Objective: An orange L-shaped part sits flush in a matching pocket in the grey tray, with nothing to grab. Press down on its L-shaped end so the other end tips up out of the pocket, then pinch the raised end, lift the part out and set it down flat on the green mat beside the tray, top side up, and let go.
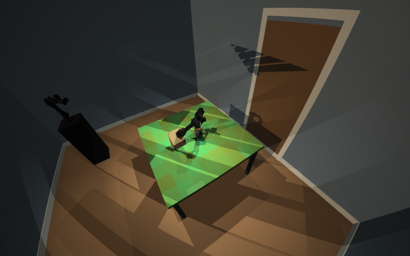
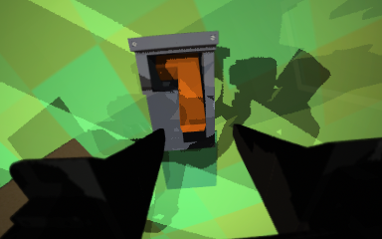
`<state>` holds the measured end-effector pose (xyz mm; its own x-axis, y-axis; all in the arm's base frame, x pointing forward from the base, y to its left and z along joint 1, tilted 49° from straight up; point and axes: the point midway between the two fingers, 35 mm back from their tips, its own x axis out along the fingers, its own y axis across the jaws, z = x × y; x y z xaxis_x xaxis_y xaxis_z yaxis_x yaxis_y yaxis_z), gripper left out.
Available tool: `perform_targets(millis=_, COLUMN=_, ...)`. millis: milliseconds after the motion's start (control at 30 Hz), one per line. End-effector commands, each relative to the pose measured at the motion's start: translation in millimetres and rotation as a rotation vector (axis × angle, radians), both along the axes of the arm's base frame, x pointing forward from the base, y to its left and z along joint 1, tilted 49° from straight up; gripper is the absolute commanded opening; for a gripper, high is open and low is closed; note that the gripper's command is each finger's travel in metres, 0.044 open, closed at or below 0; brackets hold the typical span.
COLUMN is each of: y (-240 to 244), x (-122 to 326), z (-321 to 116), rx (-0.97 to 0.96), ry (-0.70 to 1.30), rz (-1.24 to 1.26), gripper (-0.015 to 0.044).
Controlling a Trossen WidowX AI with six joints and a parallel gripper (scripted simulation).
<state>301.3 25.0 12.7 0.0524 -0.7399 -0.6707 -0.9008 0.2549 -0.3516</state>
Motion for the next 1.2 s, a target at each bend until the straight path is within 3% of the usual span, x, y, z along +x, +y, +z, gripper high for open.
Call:
perform_targets(millis=0, y=-16.2, x=-1.8, z=-11.7, rx=-0.009, ry=0.016, rz=0.002, gripper=0.028)
perform_targets(millis=1167, y=-56.9, x=0.1, z=-47.0, rx=-0.012, ry=0.016, rz=0.002, gripper=0.028)
